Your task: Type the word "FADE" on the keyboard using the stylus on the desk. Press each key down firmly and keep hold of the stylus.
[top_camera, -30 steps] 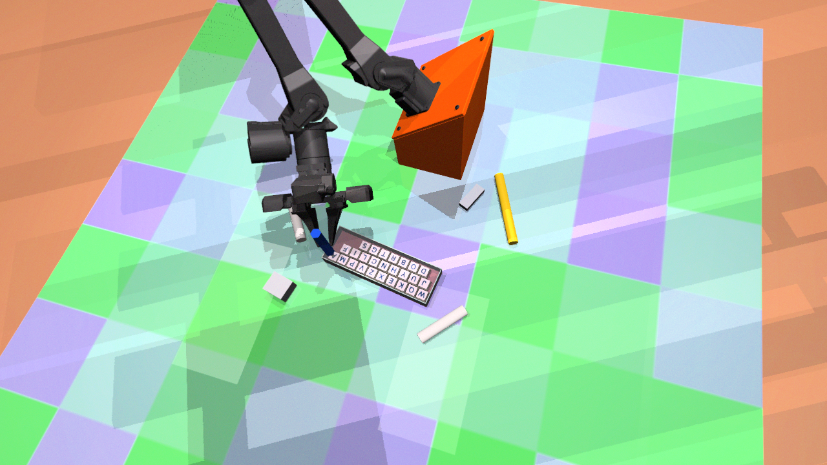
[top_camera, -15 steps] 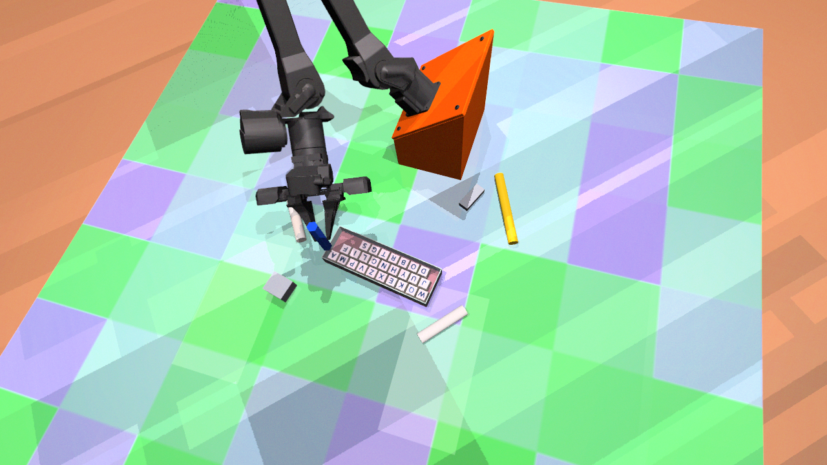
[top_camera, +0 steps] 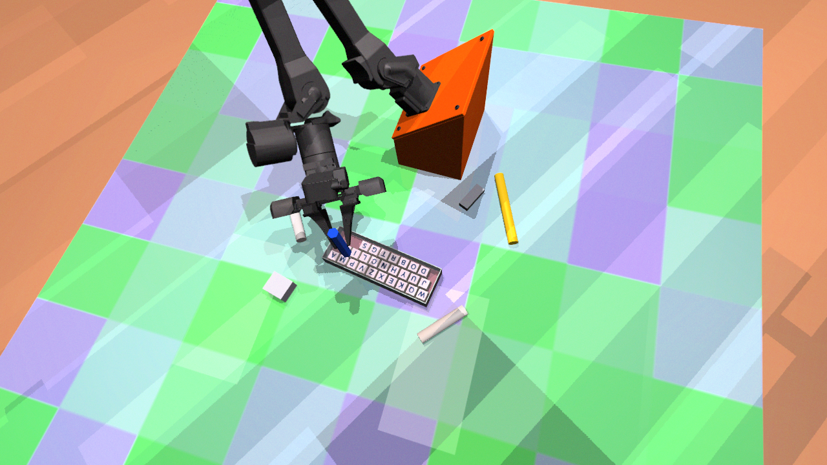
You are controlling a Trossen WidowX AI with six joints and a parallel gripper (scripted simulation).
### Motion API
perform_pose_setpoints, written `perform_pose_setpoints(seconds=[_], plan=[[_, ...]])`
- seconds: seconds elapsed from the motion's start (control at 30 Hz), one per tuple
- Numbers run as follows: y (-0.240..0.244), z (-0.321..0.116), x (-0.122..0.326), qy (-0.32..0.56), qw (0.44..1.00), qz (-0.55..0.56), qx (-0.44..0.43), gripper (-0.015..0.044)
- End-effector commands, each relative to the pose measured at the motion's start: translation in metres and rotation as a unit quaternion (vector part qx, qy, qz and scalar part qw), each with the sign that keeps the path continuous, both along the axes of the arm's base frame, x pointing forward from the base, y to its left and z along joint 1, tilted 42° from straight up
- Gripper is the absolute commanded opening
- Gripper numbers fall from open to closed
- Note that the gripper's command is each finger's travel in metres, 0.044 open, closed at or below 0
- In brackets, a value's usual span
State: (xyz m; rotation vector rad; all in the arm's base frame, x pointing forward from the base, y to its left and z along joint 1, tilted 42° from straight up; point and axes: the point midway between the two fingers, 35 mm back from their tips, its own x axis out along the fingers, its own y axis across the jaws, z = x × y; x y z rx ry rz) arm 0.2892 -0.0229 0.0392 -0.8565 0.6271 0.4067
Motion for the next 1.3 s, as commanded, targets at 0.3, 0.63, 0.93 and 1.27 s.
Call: perform_pose_setpoints(seconds=[0.3,0.63,0.93,1.27], plan=[[0.055,-0.038,-0.006,0.069,0.995,0.076,-0.002,0.0],[0.095,-0.067,-0.023,0.121,0.983,0.136,-0.018,0.0],[0.101,-0.071,-0.026,0.129,0.981,0.145,-0.022,0.0],[0.097,-0.075,-0.025,0.129,0.981,0.145,-0.022,0.0]])
